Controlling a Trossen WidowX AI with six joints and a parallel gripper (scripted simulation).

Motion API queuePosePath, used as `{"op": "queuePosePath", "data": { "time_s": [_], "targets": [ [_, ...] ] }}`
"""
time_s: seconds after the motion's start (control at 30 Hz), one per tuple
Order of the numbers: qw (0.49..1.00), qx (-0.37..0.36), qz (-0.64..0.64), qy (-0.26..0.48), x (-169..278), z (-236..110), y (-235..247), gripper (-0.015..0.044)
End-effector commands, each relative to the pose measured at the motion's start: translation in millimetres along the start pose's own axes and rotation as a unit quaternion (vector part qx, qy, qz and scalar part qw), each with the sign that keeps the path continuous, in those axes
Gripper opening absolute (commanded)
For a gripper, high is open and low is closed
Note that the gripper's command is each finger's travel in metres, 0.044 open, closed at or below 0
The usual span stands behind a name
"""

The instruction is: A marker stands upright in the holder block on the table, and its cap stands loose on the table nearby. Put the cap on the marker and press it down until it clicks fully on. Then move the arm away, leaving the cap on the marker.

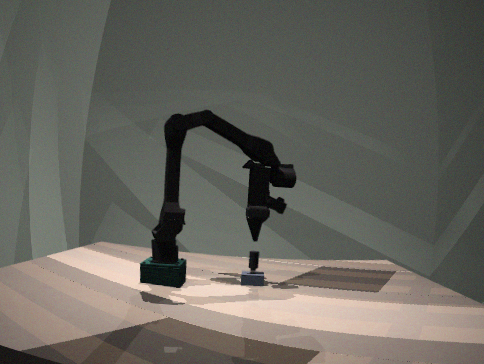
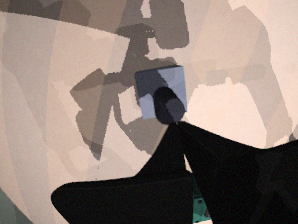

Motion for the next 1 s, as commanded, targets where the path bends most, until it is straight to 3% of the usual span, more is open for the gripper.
{"op": "queuePosePath", "data": {
  "time_s": [0.0, 0.97],
  "targets": [
    [1.000, 0.000, 0.005, 0.000, 0, 0, 0, 0.0000],
    [1.000, 0.000, 0.005, 0.000, 0, 40, 0, 0.0000]
  ]
}}
Point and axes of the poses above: the point midway between the two fingers, 35 mm back from their tips, its own z axis out along the fingers, its own y axis across the jaws, x = y × z, the point moved 8 cm from there along -z, back along the fingers, and after that the axes turned 14 degrees about -z, right-handed, at the moved point
